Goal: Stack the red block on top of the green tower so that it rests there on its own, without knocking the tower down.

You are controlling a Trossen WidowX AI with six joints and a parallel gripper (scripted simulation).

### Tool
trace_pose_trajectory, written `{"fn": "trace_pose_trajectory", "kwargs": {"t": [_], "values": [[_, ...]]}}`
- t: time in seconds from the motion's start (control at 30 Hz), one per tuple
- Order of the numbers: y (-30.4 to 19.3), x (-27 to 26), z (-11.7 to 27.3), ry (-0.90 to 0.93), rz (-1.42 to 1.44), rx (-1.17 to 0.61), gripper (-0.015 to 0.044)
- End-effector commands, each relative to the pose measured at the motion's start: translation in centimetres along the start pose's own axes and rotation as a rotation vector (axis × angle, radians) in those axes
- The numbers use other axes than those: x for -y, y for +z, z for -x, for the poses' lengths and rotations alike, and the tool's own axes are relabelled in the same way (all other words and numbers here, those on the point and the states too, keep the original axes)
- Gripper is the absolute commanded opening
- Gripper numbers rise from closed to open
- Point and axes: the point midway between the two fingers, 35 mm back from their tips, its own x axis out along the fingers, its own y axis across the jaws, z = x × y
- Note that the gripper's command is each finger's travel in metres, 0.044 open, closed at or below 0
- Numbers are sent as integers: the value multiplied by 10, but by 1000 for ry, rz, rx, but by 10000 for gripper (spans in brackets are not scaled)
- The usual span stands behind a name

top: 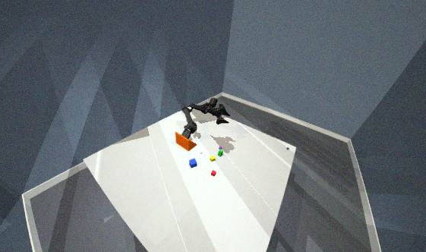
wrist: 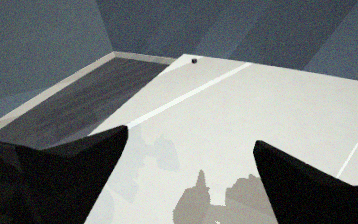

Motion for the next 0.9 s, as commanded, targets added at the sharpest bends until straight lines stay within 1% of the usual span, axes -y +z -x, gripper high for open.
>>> {"fn": "trace_pose_trajectory", "kwargs": {"t": [0.0,0.17,0.3,0.87], "values": [[10,12,-8,-57,8,-10,440],[24,31,-19,-136,17,-41,440],[32,42,-26,-171,-45,-10,440],[60,126,-54,-417,-12,-190,440]]}}
